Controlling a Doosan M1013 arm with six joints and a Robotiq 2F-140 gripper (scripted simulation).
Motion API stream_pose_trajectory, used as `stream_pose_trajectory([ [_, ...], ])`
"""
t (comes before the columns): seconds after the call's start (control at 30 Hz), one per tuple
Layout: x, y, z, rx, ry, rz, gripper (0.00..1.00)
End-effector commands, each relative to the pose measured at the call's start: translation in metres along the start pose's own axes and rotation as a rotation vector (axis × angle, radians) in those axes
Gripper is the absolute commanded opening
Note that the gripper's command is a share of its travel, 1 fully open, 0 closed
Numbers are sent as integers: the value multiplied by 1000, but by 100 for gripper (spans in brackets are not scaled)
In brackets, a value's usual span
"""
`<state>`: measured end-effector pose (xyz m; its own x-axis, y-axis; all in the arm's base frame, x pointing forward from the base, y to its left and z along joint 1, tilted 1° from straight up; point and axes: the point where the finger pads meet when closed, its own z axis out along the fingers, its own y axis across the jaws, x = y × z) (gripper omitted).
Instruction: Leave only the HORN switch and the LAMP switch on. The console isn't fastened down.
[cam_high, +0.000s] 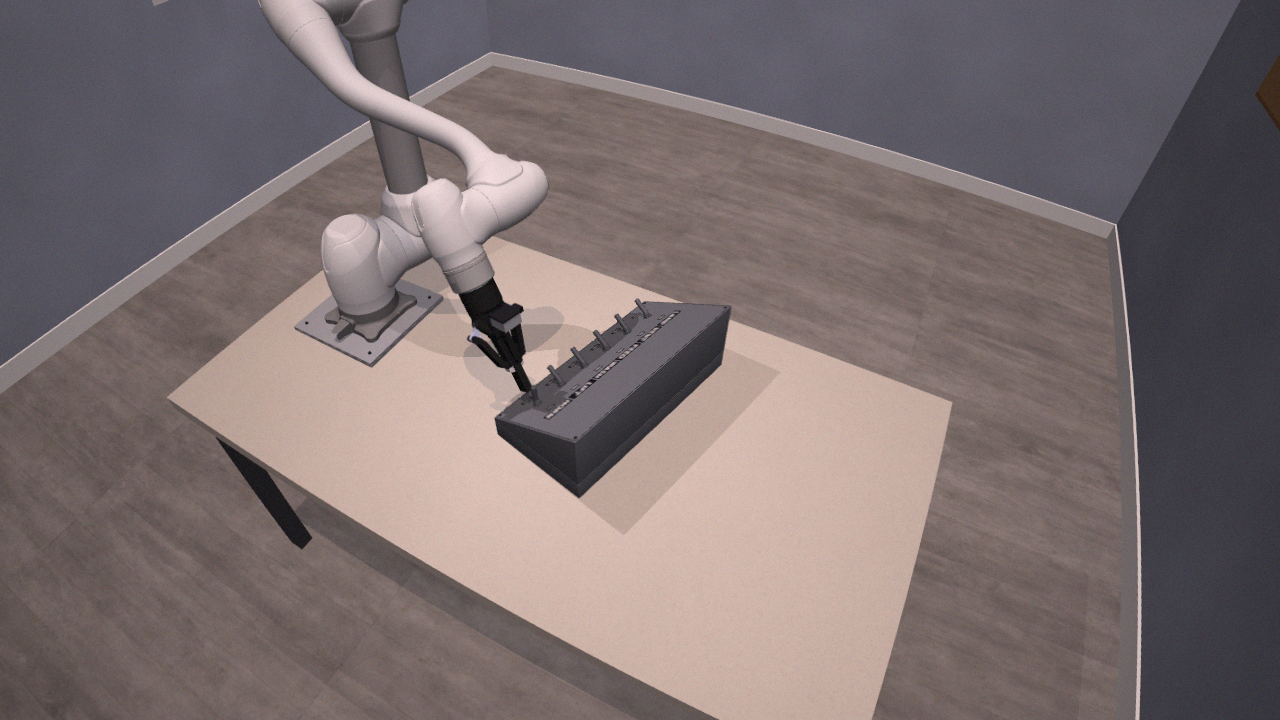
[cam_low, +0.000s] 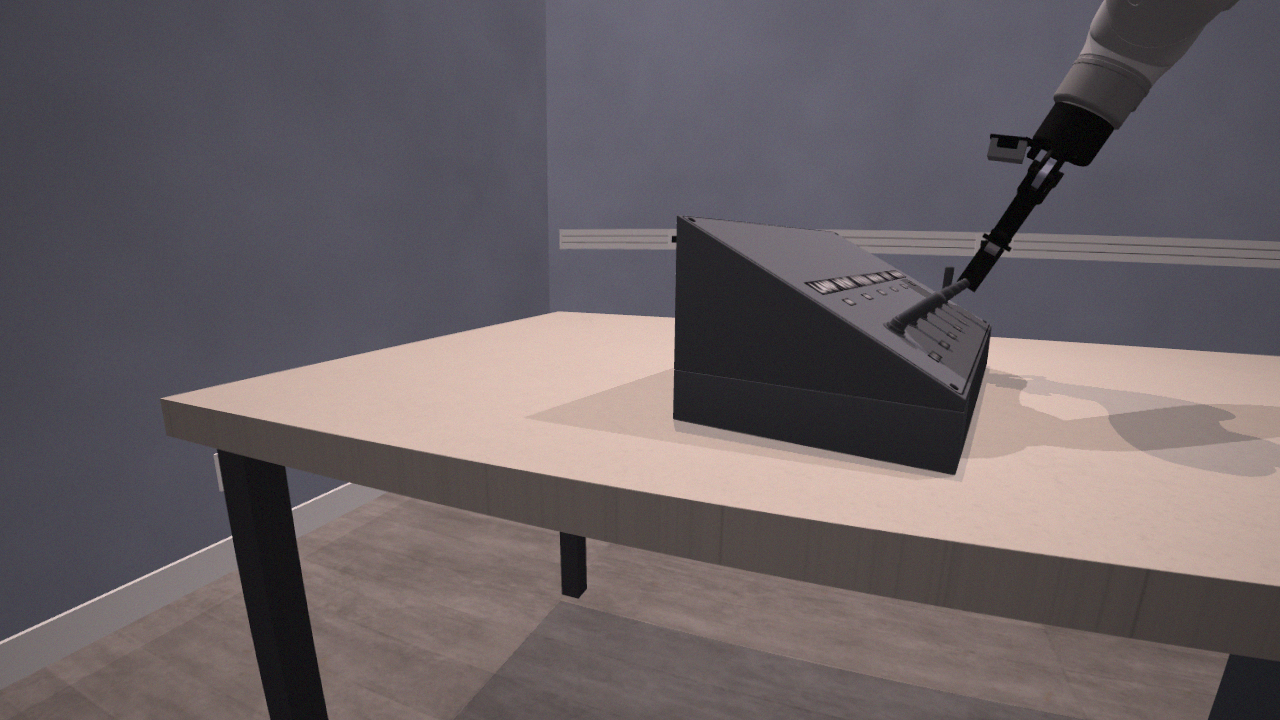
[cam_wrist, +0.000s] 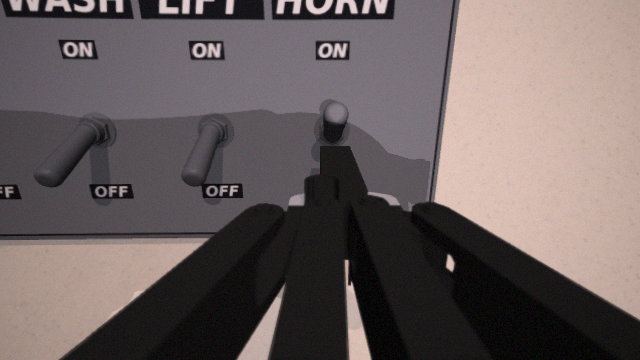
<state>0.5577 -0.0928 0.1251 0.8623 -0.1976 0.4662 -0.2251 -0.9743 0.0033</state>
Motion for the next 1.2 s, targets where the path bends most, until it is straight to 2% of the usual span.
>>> stream_pose_trajectory([
  [0.0, 1, -1, 1, 0, -4, -6, 10],
  [1.17, -12, -1, -4, 0, -4, -6, 10],
])
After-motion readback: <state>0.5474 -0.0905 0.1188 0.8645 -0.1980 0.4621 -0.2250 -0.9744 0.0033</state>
